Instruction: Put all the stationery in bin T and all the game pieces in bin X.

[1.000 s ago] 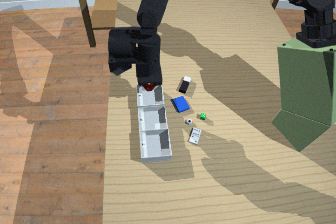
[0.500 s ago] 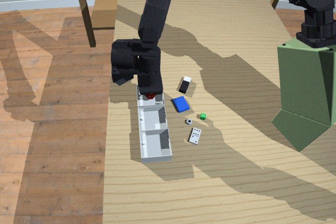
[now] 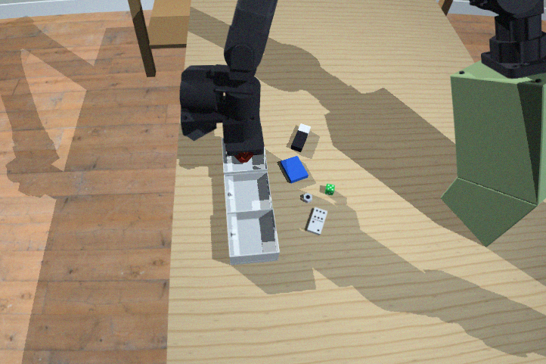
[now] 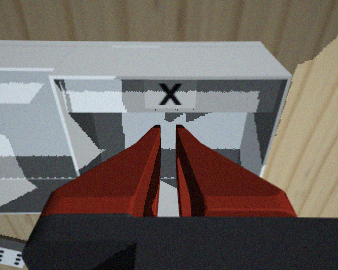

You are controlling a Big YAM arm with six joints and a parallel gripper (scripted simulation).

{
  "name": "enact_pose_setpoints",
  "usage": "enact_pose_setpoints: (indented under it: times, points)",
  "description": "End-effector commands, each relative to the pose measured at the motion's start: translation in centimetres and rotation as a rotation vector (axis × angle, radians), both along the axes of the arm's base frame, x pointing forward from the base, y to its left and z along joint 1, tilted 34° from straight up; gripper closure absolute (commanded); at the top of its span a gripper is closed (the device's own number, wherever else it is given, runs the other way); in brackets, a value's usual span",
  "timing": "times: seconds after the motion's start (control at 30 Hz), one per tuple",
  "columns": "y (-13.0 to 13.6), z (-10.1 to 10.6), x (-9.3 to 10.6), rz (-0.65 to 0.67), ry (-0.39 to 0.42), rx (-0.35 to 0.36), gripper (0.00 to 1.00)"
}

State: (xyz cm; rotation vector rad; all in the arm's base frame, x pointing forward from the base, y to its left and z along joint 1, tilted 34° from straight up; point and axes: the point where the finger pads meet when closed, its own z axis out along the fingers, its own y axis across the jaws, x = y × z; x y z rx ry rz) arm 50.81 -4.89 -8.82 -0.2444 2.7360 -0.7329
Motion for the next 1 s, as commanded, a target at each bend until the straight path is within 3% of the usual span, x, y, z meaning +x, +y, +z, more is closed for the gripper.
enact_pose_setpoints:
  times: [0.0,0.97]
  points:
    - [0.35,0.79,0.88,0.009,-0.025,0.002,0.92]
    - [0.3,0.77,0.95,0.009,-0.025,0.002,0.92]
